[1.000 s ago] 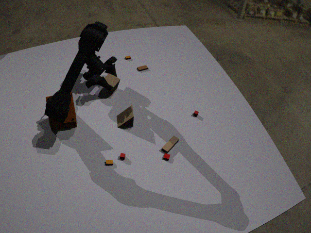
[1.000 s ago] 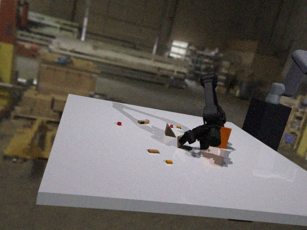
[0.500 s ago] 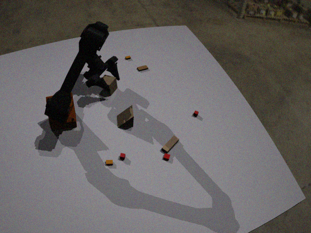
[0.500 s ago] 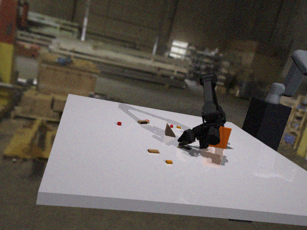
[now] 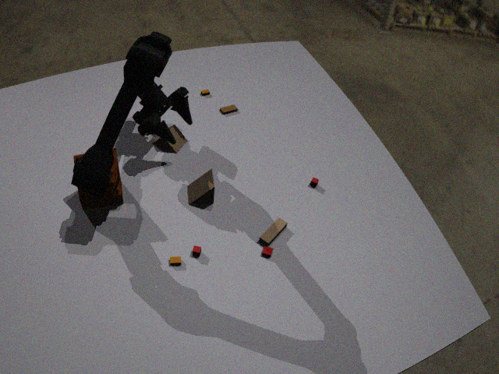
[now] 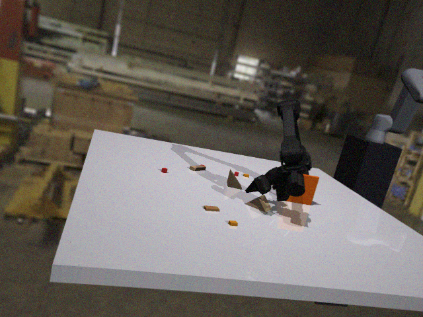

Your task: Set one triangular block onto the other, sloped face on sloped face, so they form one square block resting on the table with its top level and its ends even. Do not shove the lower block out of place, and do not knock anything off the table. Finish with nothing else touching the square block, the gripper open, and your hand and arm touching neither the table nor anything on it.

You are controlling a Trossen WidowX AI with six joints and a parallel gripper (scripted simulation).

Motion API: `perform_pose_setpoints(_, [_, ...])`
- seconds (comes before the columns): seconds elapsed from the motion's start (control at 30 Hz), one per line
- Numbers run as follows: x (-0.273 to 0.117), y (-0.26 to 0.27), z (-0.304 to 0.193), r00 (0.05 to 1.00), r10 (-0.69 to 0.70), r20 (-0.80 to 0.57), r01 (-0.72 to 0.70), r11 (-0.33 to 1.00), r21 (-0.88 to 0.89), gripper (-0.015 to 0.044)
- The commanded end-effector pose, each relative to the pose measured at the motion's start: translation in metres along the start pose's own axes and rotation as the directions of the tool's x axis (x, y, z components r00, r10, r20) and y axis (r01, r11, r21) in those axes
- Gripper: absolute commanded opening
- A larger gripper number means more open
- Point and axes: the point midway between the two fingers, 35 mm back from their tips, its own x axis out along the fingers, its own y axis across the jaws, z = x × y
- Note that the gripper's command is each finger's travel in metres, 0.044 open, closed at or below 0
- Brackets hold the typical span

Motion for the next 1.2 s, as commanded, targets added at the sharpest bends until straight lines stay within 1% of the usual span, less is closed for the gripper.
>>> perform_pose_setpoints(0.0, [-0.038,-0.001,-0.041,1.000,-0.029,-0.006,0.028,0.998,-0.051,0.0440])
perform_pose_setpoints(0.07, [-0.055,0.004,-0.058,0.999,-0.033,-0.010,0.032,0.996,-0.086,0.0440])
perform_pose_setpoints(0.17, [-0.057,0.004,-0.060,0.999,-0.034,-0.010,0.033,0.995,-0.090,0.0440])
perform_pose_setpoints(0.23, [-0.059,0.000,-0.058,0.998,-0.055,-0.012,0.054,0.997,-0.051,0.0440])
perform_pose_setpoints(0.3, [-0.070,-0.003,-0.037,0.999,-0.051,0.002,0.052,0.998,-0.028,0.0440])
perform_pose_setpoints(0.43, [-0.100,-0.005,0.031,0.999,-0.032,0.041,0.030,0.998,0.046,0.0440])
perform_pose_setpoints(0.5, [-0.107,-0.003,0.053,0.998,-0.023,0.050,0.020,0.997,0.070,0.0440])
perform_pose_setpoints(0.73, [-0.107,-0.003,0.056,0.998,-0.022,0.052,0.018,0.997,0.073,0.0440])
perform_pose_setpoints(0.83, [-0.094,-0.006,0.056,0.998,-0.023,0.053,0.019,0.997,0.072,0.0440])
perform_pose_setpoints(1.17, [-0.011,-0.005,0.060,0.999,-0.018,0.046,0.015,0.997,0.074,0.0440])
